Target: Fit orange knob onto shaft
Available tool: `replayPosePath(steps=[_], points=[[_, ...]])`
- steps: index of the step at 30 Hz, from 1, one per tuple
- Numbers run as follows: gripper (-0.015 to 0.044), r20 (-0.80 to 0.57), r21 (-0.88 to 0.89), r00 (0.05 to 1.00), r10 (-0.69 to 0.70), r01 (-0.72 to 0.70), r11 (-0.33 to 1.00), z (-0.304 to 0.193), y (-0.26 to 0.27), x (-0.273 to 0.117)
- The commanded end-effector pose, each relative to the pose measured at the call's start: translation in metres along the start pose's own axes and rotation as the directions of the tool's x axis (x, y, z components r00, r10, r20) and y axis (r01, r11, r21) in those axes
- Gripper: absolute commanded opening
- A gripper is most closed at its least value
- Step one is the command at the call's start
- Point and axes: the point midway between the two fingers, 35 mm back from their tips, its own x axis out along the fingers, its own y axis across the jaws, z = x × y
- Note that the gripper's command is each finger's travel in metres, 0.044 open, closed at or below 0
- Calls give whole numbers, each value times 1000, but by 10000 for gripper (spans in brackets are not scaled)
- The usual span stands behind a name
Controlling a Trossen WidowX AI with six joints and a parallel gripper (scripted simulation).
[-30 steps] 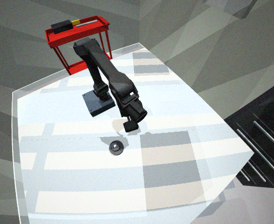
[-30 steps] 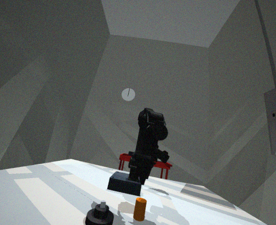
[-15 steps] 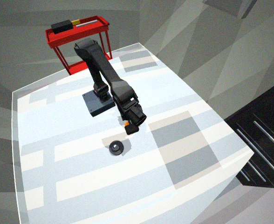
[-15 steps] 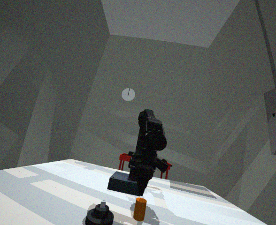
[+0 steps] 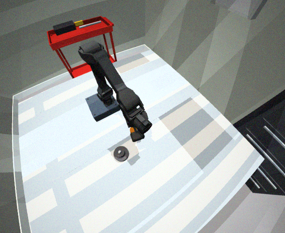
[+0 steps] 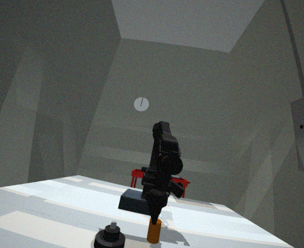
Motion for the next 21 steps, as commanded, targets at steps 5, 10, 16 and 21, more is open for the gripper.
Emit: replayPosePath(steps=[5,10,16,21], points=[[440,-5,-3,1000,3,-3,1000,-1,0,16],[440,-5,-2,1000,3,-3,1000,-1,0,24],[440,-5,-1,1000,3,-3,1000,-1,0,33],[440,-5,-2,1000,3,-3,1000,-1,1,41]])
